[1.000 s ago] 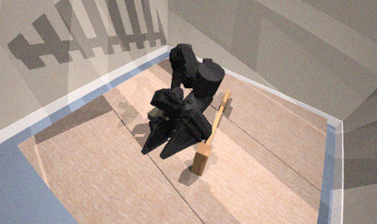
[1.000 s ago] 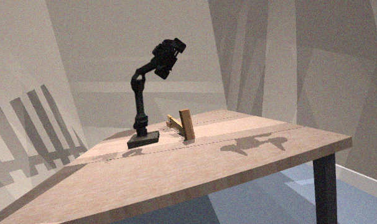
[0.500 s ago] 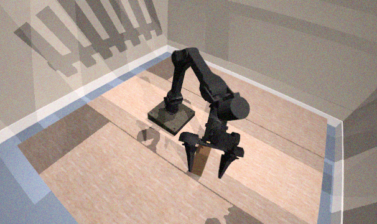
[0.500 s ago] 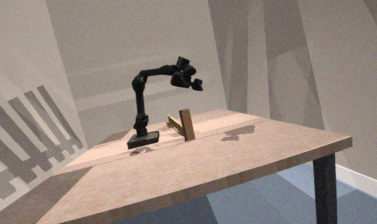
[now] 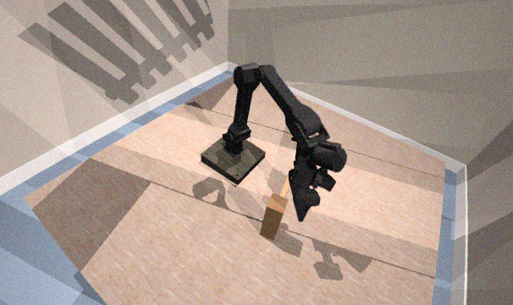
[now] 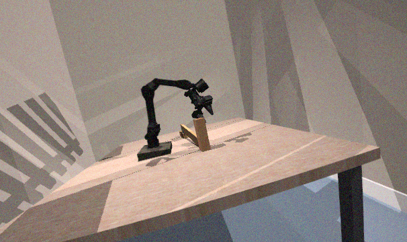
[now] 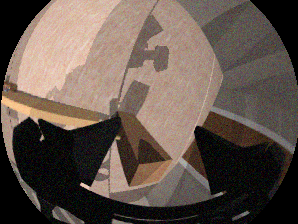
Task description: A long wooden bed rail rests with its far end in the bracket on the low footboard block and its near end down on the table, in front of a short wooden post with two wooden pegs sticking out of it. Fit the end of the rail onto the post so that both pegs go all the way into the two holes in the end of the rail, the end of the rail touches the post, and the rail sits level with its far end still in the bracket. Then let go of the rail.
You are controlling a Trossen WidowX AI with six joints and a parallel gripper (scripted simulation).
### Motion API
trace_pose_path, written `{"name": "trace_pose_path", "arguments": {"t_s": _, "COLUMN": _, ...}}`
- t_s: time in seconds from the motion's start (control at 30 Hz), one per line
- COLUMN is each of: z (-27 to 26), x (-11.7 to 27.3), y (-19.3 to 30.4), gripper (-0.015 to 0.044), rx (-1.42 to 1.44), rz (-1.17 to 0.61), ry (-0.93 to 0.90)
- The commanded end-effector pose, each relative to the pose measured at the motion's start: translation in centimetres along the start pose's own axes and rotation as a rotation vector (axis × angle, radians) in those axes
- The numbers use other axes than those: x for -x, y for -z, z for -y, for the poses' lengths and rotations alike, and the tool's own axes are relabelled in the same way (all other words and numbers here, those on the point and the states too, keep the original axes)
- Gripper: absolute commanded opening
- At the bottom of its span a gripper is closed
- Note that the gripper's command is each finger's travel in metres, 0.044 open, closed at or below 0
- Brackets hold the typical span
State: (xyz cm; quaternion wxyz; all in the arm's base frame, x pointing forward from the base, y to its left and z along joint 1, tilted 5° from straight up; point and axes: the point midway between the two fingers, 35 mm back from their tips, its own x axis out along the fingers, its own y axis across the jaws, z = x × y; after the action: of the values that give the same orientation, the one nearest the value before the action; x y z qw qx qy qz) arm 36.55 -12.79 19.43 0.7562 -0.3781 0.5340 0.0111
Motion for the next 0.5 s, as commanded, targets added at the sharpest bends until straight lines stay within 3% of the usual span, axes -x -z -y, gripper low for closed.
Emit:
{"name": "trace_pose_path", "arguments": {"t_s": 0.0, "z": -3.4, "x": -0.2, "y": 0.5, "gripper": 0.044, "rx": 0.287, "rz": 0.012, "ry": -0.115}}
{"name": "trace_pose_path", "arguments": {"t_s": 0.3, "z": -13.5, "x": 0.0, "y": 2.6, "gripper": 0.044, "rx": 1.183, "rz": 0.251, "ry": -0.472}}
{"name": "trace_pose_path", "arguments": {"t_s": 0.47, "z": -13.9, "x": -0.1, "y": 2.5, "gripper": 0.044, "rx": 1.242, "rz": 0.28, "ry": -0.494}}
